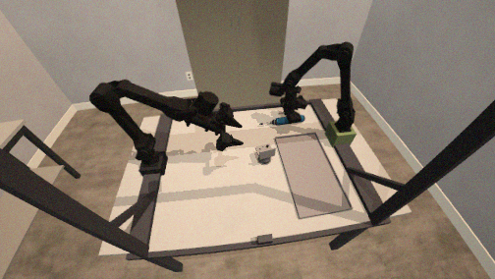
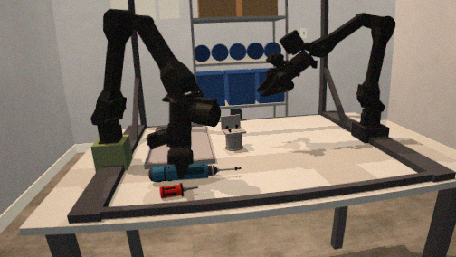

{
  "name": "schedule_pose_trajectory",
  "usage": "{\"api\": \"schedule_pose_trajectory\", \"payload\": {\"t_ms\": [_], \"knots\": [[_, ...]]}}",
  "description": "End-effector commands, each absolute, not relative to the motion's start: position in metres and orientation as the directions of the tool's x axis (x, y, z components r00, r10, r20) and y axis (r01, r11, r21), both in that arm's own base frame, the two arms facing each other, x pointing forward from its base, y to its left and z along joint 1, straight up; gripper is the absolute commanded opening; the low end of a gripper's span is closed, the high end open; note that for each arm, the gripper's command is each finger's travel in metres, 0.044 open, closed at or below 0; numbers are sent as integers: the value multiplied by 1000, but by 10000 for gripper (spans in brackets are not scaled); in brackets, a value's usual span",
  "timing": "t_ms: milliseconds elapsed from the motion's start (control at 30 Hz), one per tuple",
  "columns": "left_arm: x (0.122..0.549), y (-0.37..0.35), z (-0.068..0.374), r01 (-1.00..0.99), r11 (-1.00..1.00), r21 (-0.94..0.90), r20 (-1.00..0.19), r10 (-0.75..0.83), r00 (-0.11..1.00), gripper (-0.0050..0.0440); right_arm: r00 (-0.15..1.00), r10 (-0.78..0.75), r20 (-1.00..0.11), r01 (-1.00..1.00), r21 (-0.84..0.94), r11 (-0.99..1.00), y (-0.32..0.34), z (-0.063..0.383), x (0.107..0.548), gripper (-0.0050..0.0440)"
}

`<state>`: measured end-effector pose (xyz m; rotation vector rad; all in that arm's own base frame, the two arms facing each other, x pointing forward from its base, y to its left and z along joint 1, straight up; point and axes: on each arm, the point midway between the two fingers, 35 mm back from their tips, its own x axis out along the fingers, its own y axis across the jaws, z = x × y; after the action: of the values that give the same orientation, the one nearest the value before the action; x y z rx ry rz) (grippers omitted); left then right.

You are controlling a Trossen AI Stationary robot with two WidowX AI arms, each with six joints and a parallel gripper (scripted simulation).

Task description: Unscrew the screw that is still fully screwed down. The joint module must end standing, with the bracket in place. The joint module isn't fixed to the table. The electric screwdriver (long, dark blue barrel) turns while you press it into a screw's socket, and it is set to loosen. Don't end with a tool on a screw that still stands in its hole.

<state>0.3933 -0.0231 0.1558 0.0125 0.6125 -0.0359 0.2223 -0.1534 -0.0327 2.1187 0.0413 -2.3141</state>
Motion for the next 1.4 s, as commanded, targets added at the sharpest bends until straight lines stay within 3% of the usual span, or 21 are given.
{"api": "schedule_pose_trajectory", "payload": {"t_ms": [0, 133, 233, 400, 600, 833, 1367], "knots": [[395, -24, 166, 37, 999, -1, -555, -31, 831, 440, -60, -3, -998, 20, 2, -1000, -157, -25, 229, 245], [395, -24, 166, 37, 999, -1, -555, -31, 831, 440, -60, -3, -998, 20, 2, -1000, -157, -25, 229, 245], [395, -24, 166, 37, 999, -1, -555, -31, 831, 440, -43, -12, -999, 18, 12, -1000, -159, -17, 233, 305], [395, -24, 166, 37, 999, -1, -555, -31, 831, 440, -42, -13, -999, 18, 12, -1000, -159, -6, 233, 305], [395, -24, 166, 37, 999, -1, -555, -31, 831, 440, -42, -13, -999, 19, 12, -1000, -158, 21, 235, 440], [395, -24, 166, 37, 999, -1, -555, -31, 831, 440, -41, -13, -999, 18, 13, -1000, -158, 47, 236, 440], [395, -24, 166, 37, 999, -1, -555, -31, 831, 440, -58, -3, -998, 20, 2, -1000, -157, 42, 232, 440]]}}
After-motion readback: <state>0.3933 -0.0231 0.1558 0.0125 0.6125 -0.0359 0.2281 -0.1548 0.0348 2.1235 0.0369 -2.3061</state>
